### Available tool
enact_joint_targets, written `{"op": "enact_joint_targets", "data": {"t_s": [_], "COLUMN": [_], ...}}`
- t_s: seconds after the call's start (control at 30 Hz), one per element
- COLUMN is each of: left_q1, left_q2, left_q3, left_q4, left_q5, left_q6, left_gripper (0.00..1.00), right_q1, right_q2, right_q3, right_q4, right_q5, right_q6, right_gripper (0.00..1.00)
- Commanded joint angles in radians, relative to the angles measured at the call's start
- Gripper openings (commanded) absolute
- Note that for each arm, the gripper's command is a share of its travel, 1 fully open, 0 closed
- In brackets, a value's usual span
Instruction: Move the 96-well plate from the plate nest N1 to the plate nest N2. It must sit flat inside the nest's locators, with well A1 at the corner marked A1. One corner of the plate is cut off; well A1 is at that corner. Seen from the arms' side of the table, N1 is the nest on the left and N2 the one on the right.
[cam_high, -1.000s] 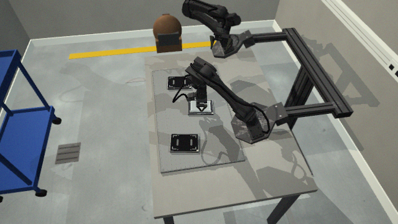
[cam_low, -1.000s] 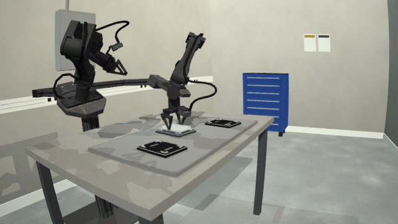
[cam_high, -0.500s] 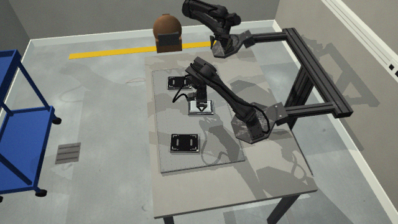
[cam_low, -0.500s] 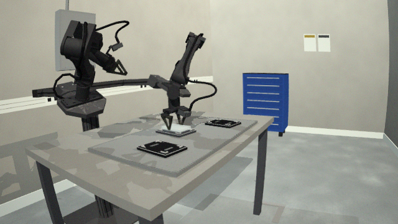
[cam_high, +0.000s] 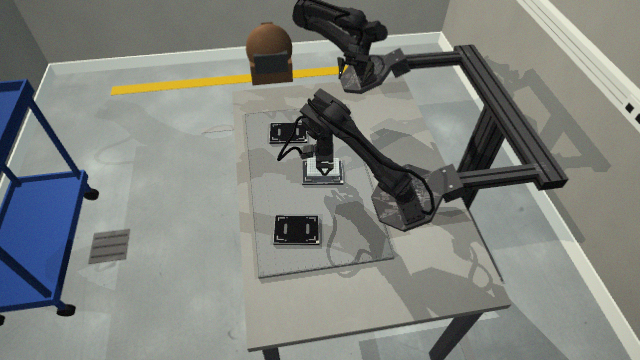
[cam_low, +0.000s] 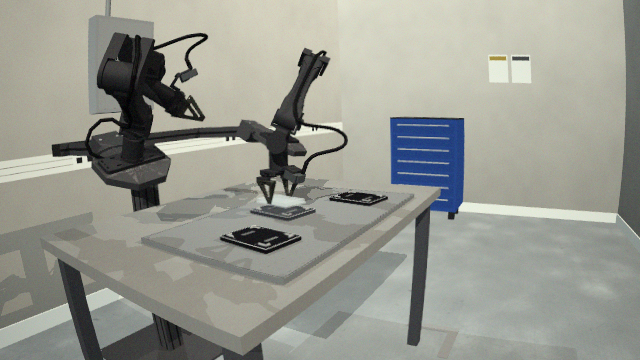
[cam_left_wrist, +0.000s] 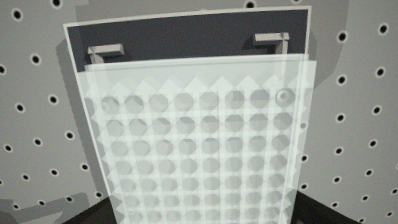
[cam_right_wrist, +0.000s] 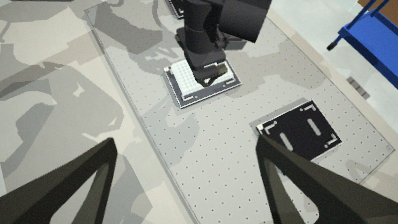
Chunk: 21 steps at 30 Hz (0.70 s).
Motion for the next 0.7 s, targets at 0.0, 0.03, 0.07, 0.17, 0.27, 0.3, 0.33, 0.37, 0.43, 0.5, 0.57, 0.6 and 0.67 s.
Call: {"op": "enact_joint_targets", "data": {"t_s": [0.0, 0.03, 0.07, 0.17, 0.27, 0.3, 0.33, 0.37, 0.43, 0.5, 0.57, 0.6, 0.67], "left_q1": [-0.022, -0.022, -0.016, -0.024, -0.024, -0.024, -0.024, -0.024, -0.024, -0.024, -0.024, -0.024, -0.024], "left_q2": [-0.036, -0.036, -0.026, -0.044, -0.044, -0.044, -0.045, -0.045, -0.045, -0.045, -0.045, -0.045, -0.045], "left_q3": [0.017, 0.017, 0.006, 0.031, 0.031, 0.031, 0.032, 0.032, 0.032, 0.032, 0.031, 0.031, 0.032], "left_q4": [-0.009, -0.009, -0.010, -0.056, -0.058, -0.058, -0.059, -0.059, -0.060, -0.060, -0.057, -0.056, -0.066], "left_q5": [0.005, 0.005, 0.004, -0.014, -0.014, -0.014, -0.014, -0.014, -0.014, -0.014, -0.014, -0.014, -0.015], "left_q6": [-0.010, -0.010, -0.011, -0.040, -0.041, -0.041, -0.042, -0.042, -0.042, -0.042, -0.042, -0.042, -0.045], "left_gripper": [0.80, 0.80, 0.80, 0.80, 0.80, 0.80, 0.80, 0.80, 0.80, 0.80, 0.80, 0.80, 0.80], "right_q1": [0.010, 0.010, 0.010, 0.010, 0.010, 0.010, 0.010, 0.010, 0.010, 0.010, 0.010, 0.010, 0.010], "right_q2": [0.013, 0.013, 0.013, 0.013, 0.013, 0.013, 0.013, 0.013, 0.013, 0.013, 0.013, 0.013, 0.013], "right_q3": [0.033, 0.033, 0.033, 0.033, 0.033, 0.033, 0.033, 0.033, 0.033, 0.033, 0.033, 0.033, 0.033], "right_q4": [-0.007, -0.007, -0.007, -0.007, -0.007, -0.007, -0.007, -0.007, -0.007, -0.007, -0.007, -0.007, -0.007], "right_q5": [0.026, 0.026, 0.026, 0.026, 0.026, 0.026, 0.026, 0.026, 0.026, 0.026, 0.026, 0.026, 0.026], "right_q6": [0.006, 0.006, 0.006, 0.006, 0.006, 0.006, 0.006, 0.006, 0.006, 0.006, 0.006, 0.006, 0.006], "right_gripper": [1.00, 1.00, 1.00, 1.00, 1.00, 1.00, 1.00, 1.00, 1.00, 1.00, 1.00, 1.00, 1.00]}}
